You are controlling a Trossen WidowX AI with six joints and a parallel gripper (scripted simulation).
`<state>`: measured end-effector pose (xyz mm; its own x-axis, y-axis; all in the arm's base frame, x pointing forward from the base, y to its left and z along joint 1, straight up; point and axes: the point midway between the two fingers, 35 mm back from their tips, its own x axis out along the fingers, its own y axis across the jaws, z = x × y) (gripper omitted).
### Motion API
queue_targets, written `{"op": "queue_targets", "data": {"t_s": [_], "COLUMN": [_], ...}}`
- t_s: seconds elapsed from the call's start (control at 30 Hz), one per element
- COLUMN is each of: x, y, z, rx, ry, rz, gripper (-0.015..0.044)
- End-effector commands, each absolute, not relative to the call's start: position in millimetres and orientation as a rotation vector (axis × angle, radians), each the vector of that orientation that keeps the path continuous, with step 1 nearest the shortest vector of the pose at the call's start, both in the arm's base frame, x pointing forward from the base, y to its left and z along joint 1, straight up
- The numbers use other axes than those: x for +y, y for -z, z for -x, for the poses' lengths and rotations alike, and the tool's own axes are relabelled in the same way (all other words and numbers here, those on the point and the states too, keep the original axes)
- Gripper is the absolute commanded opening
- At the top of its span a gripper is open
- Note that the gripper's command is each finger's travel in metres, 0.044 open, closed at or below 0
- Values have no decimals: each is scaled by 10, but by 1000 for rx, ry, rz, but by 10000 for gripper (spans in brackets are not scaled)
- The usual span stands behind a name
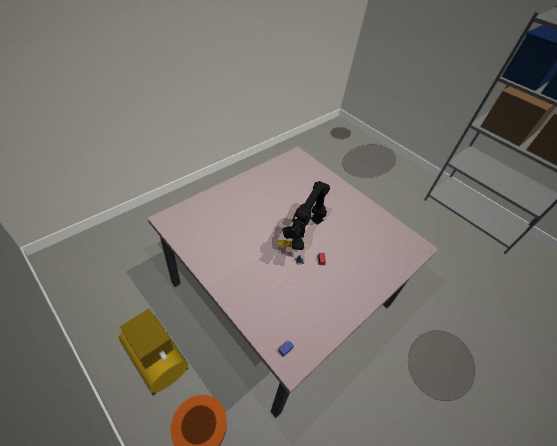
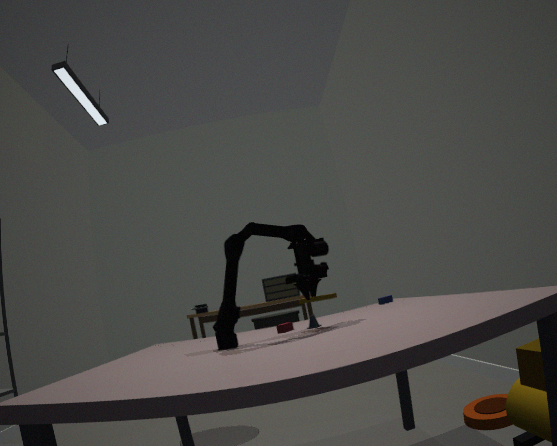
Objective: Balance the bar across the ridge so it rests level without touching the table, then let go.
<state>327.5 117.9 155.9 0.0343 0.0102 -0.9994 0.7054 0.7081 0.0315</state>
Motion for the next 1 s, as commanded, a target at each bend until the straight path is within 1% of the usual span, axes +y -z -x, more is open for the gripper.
{"op": "queue_targets", "data": {"t_s": [0.0, 0.47, 0.97], "x": [1320, 1804, 1852], "y": [-1544, -1541, -1374], "z": [-3259, -3058, -3033], "rx": [1469, 1501, 1504], "ry": [560, 433, 422], "rz": [-594, -470, -458], "gripper": [0, 0, 0]}}
